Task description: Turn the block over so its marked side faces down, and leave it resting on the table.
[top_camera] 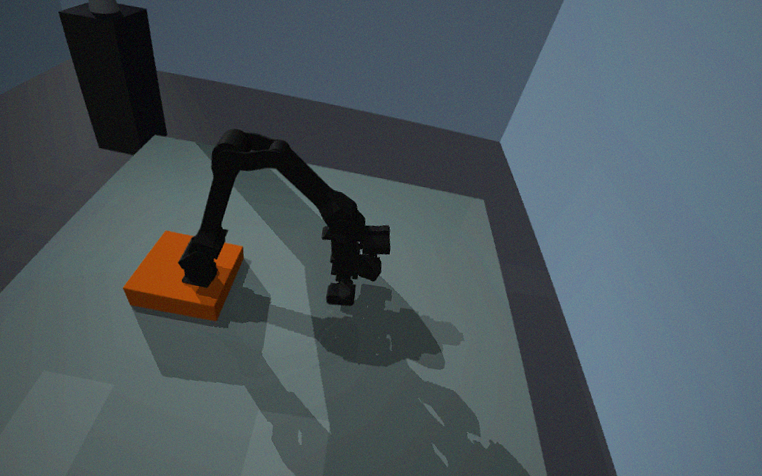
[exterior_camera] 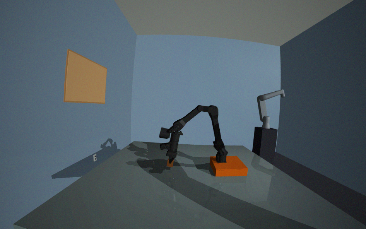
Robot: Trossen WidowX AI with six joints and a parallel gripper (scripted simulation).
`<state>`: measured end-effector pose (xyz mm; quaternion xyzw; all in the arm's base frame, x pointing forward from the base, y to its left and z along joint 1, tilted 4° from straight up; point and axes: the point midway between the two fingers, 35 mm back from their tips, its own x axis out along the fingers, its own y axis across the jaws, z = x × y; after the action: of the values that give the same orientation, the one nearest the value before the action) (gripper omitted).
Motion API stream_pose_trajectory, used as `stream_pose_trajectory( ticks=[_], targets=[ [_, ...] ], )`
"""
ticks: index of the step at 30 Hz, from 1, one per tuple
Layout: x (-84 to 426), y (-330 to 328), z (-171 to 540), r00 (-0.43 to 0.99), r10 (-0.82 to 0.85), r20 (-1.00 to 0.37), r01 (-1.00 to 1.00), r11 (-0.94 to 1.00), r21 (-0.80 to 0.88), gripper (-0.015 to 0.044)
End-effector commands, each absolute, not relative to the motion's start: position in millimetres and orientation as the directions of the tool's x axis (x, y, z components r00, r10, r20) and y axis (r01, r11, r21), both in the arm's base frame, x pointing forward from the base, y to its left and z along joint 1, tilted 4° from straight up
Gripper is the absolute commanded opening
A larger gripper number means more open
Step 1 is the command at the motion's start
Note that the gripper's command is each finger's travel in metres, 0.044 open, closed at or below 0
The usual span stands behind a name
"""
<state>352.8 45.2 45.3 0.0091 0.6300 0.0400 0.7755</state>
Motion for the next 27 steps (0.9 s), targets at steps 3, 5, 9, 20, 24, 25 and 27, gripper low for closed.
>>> stream_pose_trajectory(
  ticks=[3,5,9,20,24,25,27],
  targets=[
    [350.6,44.8,41.4,0.291,0.071,-0.954,-0.044,0.997,0.061,0.0],
    [350.4,44.8,40.9,0.321,0.072,-0.944,-0.044,0.997,0.061,0.0],
    [349.5,44.8,40.2,0.38,0.073,-0.922,-0.044,0.997,0.061,0.0],
    [344.2,44.5,41.1,0.531,0.078,-0.844,-0.042,0.997,0.066,0.0],
    [343.7,44.5,41.3,0.54,0.078,-0.838,-0.042,0.997,0.066,0.0],
    [344.0,44.5,40.9,0.542,0.078,-0.837,-0.042,0.997,0.066,0.0],
    [346.3,44.9,37.6,0.558,0.078,-0.826,-0.042,0.997,0.065,0.0]
  ],
)
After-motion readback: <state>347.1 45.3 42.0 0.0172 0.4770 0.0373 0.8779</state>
